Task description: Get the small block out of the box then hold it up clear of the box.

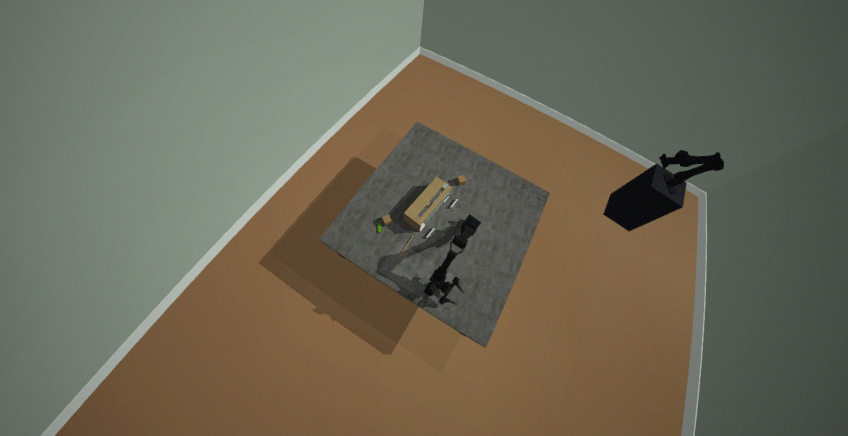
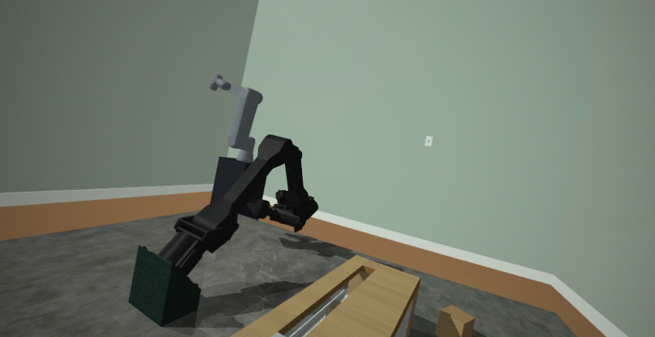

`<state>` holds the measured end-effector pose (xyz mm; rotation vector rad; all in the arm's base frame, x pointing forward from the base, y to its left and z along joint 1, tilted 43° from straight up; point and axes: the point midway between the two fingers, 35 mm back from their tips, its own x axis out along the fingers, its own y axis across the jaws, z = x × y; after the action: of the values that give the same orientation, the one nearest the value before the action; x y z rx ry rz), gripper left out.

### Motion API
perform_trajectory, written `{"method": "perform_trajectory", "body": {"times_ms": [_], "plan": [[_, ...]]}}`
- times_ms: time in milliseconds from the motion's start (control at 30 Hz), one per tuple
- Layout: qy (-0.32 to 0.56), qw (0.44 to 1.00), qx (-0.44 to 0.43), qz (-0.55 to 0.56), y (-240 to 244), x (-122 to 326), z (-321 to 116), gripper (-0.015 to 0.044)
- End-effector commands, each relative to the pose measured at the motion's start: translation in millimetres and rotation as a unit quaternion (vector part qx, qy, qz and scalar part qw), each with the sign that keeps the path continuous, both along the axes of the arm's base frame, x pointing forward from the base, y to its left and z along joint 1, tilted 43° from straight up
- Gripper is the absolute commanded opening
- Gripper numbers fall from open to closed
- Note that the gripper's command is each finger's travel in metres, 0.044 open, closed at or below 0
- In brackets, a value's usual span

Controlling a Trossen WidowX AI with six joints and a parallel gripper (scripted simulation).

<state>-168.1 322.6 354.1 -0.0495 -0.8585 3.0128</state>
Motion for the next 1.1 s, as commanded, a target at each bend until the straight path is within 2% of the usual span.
{"method": "perform_trajectory", "body": {"times_ms": [0, 133, 500, 800, 1067], "plan": [[0.000, 1.000, 0.000, -0.002, 0.7, 0.7, -0.3, 0.0400], [-0.007, 0.999, -0.006, -0.041, 16.2, 17.1, -8.5, 0.0400], [-0.036, 0.971, -0.019, -0.237, 59.5, 118.8, -20.3, 0.0400], [-0.046, 0.911, -0.040, -0.407, 68.4, 220.6, -16.9, 0.0400], [-0.048, 0.834, -0.077, -0.545, 50.3, 325.0, -26.6, 0.0400]]}}
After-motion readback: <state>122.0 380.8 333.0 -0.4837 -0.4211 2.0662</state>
